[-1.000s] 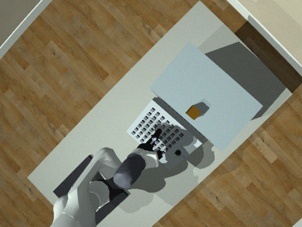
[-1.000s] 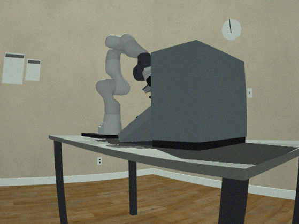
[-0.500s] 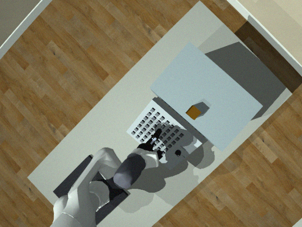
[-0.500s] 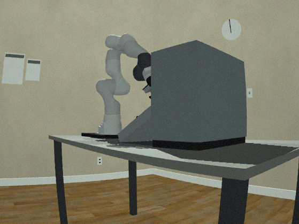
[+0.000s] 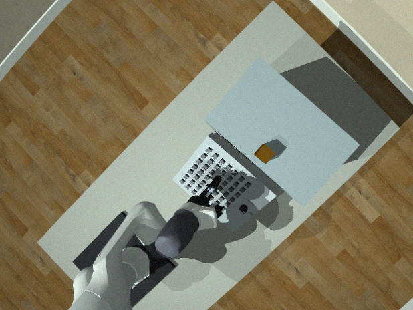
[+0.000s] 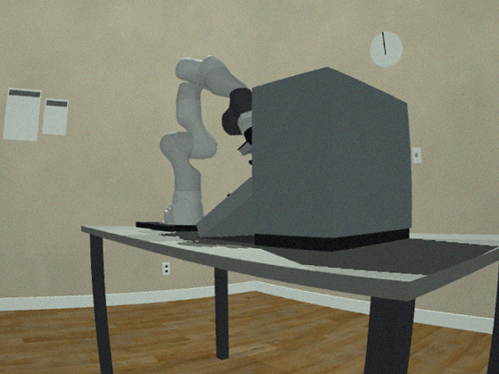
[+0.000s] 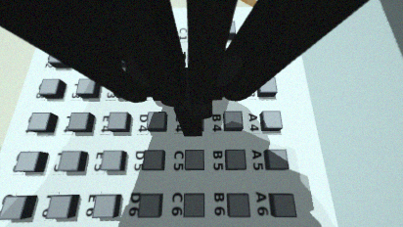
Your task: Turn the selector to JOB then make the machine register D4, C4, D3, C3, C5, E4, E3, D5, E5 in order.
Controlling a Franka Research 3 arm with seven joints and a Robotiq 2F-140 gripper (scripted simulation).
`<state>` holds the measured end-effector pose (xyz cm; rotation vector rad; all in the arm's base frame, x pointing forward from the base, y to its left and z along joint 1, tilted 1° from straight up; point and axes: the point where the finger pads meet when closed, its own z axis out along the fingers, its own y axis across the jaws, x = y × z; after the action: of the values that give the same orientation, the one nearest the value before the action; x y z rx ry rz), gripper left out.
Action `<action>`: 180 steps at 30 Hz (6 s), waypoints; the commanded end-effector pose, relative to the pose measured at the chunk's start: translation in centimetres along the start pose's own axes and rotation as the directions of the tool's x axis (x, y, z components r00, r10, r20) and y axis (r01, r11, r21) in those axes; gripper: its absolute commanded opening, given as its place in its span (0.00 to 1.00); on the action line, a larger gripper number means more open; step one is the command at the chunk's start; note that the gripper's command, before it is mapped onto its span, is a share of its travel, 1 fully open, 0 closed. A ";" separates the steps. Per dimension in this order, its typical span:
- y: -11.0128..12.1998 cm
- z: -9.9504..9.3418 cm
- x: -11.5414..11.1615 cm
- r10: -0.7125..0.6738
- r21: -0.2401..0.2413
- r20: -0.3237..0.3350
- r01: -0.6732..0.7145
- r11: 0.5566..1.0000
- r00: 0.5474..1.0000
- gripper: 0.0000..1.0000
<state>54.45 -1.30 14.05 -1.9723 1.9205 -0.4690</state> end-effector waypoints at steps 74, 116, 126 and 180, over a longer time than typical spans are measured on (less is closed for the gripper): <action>-3.5 -1.3 0.0 0.002 0.003 0.001 -0.002 1.000 1.000 0.10; -3.5 -0.7 0.0 0.002 0.003 0.001 -0.002 1.000 1.000 0.10; -3.5 -0.3 0.0 0.002 0.003 0.001 -0.002 1.000 1.000 0.10; -3.5 0.0 0.0 0.002 0.003 0.001 -0.002 1.000 1.000 0.10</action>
<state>57.43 -1.13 15.66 -1.9735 1.9178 -0.4670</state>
